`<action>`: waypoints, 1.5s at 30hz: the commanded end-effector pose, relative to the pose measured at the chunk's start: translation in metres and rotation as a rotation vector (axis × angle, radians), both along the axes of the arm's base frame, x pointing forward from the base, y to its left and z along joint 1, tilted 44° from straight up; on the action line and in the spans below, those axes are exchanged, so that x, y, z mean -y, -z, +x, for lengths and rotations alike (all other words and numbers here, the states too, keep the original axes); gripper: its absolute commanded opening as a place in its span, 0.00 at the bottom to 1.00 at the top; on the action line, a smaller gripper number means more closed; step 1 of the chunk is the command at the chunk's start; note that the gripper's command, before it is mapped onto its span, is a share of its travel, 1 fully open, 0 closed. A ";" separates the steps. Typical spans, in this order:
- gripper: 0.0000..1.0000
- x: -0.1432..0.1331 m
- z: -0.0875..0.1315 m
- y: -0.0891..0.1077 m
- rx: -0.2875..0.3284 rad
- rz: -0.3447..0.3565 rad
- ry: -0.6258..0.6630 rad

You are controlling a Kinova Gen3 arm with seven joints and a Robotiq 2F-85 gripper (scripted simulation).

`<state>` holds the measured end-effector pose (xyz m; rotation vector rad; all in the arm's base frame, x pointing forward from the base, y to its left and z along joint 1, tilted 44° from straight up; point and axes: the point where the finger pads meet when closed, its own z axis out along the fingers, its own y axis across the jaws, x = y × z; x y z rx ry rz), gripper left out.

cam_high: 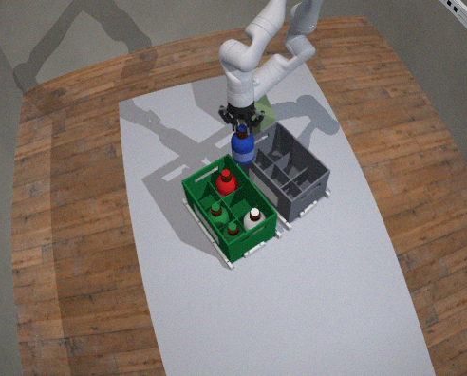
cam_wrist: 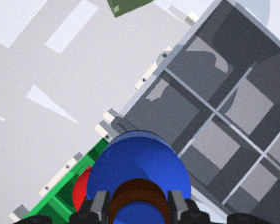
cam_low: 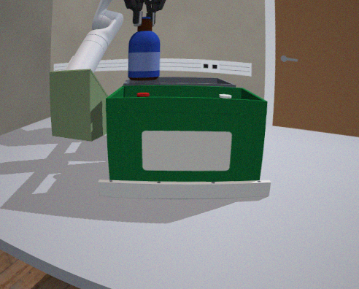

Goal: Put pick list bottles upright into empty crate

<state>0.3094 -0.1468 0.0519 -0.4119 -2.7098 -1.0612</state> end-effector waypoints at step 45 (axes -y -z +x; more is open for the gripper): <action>0.10 -0.035 -0.029 -0.038 0.001 -0.001 0.001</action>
